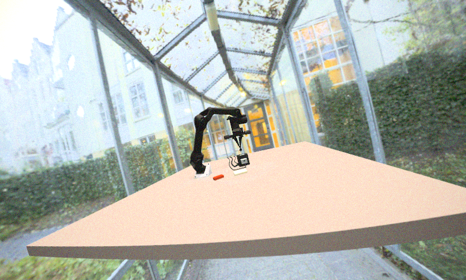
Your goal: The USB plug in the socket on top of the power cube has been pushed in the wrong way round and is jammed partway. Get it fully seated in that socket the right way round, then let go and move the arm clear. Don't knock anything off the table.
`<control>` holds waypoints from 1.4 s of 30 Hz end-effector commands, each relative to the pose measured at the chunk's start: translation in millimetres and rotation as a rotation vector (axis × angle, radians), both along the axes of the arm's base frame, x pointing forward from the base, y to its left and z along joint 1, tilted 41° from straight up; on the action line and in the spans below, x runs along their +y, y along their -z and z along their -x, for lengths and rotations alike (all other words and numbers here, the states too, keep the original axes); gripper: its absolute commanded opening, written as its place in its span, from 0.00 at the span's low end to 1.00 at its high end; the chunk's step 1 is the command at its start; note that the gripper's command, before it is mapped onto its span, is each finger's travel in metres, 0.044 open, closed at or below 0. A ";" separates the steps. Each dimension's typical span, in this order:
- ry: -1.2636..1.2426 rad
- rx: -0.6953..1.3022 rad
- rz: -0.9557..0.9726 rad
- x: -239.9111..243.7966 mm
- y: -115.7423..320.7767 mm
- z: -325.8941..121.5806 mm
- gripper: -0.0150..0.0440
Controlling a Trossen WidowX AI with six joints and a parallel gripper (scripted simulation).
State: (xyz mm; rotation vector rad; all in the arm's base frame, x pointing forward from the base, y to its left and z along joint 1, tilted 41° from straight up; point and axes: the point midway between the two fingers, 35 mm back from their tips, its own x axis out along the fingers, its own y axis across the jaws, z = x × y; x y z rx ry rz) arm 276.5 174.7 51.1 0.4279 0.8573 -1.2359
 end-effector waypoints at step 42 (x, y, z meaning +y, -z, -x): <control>0.007 0.009 -0.036 -0.8 5.9 0.1 0.25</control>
